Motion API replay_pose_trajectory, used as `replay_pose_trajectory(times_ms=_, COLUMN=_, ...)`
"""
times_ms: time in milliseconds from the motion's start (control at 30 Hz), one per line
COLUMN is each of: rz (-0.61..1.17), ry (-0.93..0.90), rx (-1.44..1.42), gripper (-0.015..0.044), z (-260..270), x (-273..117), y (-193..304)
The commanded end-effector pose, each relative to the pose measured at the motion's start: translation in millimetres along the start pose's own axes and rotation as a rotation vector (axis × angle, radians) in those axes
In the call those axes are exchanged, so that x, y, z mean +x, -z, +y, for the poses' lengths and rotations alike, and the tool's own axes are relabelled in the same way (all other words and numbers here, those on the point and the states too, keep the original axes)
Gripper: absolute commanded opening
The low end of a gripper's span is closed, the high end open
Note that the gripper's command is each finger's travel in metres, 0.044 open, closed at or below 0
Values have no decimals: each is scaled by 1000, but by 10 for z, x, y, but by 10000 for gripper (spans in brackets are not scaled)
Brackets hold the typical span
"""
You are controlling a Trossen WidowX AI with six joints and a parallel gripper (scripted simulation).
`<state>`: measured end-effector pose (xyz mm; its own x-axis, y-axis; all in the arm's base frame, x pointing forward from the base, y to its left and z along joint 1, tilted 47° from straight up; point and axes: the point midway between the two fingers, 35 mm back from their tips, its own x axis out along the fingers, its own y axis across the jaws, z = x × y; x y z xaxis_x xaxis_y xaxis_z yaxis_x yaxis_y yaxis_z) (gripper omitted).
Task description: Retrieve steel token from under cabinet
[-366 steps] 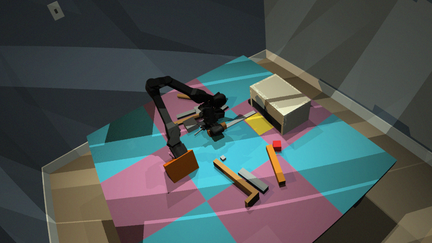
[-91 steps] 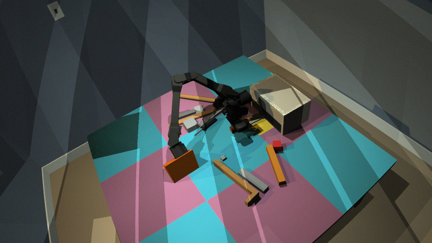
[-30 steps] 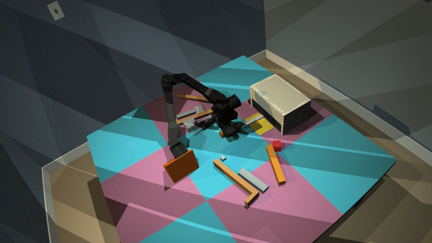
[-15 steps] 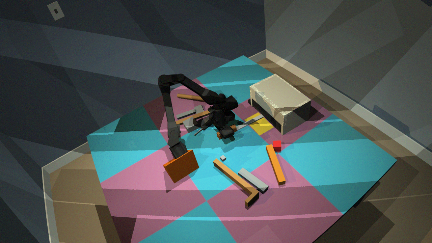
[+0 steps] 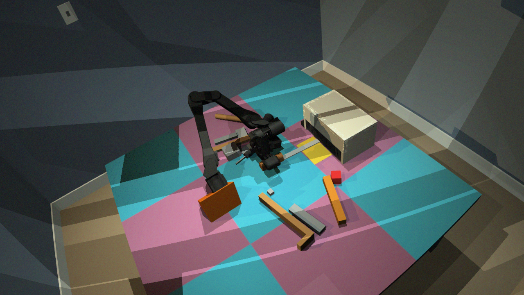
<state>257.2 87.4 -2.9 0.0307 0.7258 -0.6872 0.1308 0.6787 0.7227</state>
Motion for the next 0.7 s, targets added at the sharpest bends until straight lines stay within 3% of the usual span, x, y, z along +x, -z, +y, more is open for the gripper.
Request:
replay_pose_trajectory(times_ms=0, rz=4, ry=0, rx=7, gripper=0, z=-4, x=8, y=71)
replay_pose_trajectory(times_ms=667, rz=1, ry=0, rx=8, gripper=0, z=27, x=-2, y=184)
